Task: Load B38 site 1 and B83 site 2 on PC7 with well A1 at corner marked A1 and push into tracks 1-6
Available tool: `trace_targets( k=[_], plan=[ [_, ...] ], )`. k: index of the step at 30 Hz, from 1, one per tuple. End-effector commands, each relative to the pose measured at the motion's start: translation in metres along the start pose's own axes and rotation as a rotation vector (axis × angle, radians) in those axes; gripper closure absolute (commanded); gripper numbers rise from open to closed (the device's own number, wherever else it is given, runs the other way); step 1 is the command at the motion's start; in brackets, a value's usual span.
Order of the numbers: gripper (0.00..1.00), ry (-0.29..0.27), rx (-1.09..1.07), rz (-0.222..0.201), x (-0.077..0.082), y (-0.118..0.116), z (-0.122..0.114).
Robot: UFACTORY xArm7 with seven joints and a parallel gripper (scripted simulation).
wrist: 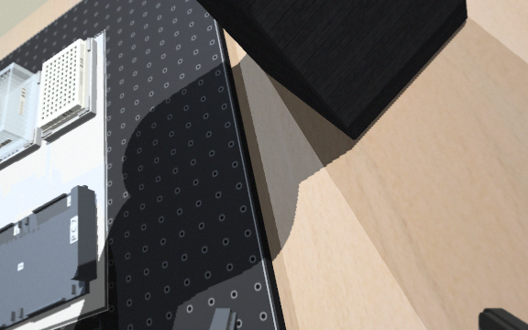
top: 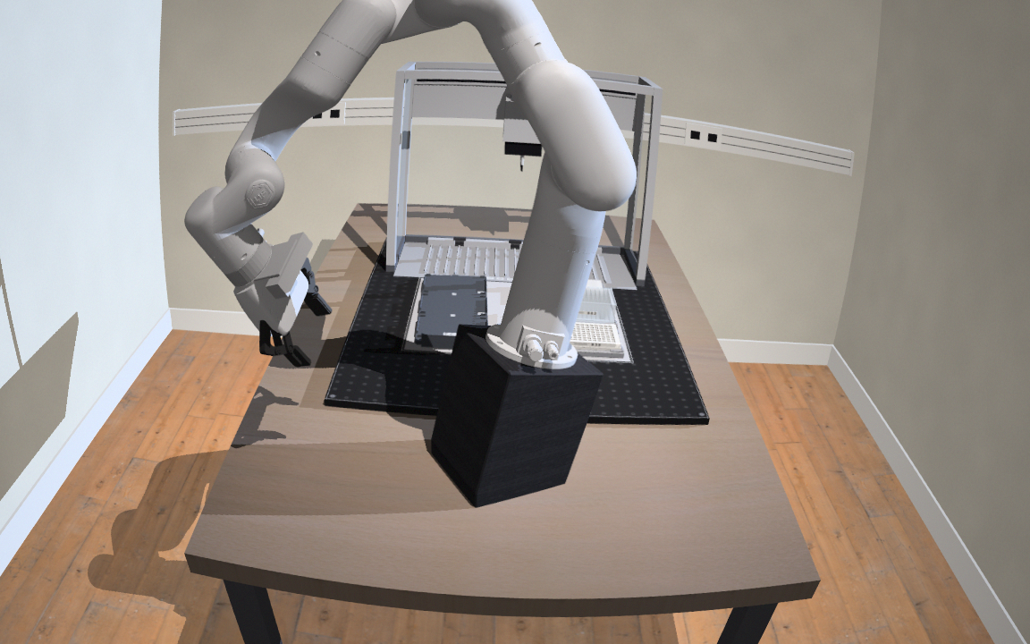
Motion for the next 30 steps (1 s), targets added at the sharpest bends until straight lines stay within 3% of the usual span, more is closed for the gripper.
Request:
trace_targets(
  k=[1, 17, 21, 25, 30],
  plan=[
    [0.00, -0.003, -0.001, -0.001, 0.001, 0.000, -0.001],
    [0.00, -0.003, -0.001, -0.001, 0.001, 0.000, -0.001],
    [0.00, 0.001, -0.113, -0.073, -0.002, -0.020, -0.009],
    [0.00, 0.001, -0.119, -0.077, -0.003, -0.028, -0.012],
    [0.00, 0.010, -0.239, -0.149, -0.010, -0.052, -0.020]
  ],
)
Point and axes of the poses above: the point where the finger pads meet when closed, its own x axis back along the fingers, its own y axis across the jaws, z = x × y, the point moved 2 cm from there along x, back along the fingers, and after that the axes turned 13 degrees about x, right-handed, at the moved point
